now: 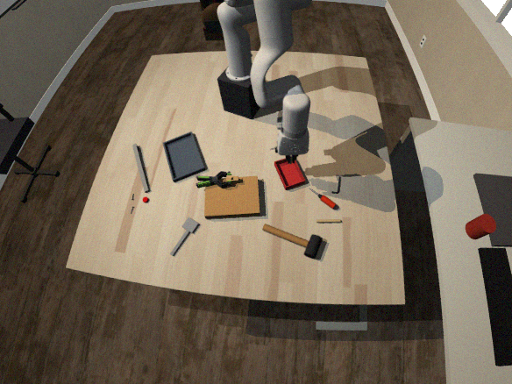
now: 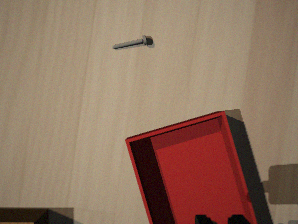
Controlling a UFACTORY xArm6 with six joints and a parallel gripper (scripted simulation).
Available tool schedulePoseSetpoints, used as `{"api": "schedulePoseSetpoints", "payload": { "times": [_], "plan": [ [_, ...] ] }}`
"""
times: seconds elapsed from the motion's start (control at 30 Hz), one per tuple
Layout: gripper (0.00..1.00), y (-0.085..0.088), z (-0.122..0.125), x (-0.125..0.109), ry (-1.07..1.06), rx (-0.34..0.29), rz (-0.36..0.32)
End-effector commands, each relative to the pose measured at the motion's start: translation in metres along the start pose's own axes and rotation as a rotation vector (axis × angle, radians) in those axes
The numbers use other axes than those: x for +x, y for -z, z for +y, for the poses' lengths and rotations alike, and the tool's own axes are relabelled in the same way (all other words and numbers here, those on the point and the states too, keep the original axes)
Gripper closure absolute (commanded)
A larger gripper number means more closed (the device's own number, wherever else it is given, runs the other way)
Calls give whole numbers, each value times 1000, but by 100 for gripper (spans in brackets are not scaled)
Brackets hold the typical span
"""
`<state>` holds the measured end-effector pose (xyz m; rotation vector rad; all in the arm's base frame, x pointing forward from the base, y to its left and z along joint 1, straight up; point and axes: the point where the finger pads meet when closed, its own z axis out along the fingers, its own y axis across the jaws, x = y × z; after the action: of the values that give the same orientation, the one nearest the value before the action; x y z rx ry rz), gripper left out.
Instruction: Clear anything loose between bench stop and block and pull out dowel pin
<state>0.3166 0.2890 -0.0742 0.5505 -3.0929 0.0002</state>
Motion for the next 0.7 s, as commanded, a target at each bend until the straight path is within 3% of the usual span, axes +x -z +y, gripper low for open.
{"api": "schedulePoseSetpoints", "payload": {
  "times": [0.0,0.67],
  "plan": [
    [100,-1,1,-2,0,-1,-4],
    [100,-16,1,-2,0,-1,-4]
  ]
}}
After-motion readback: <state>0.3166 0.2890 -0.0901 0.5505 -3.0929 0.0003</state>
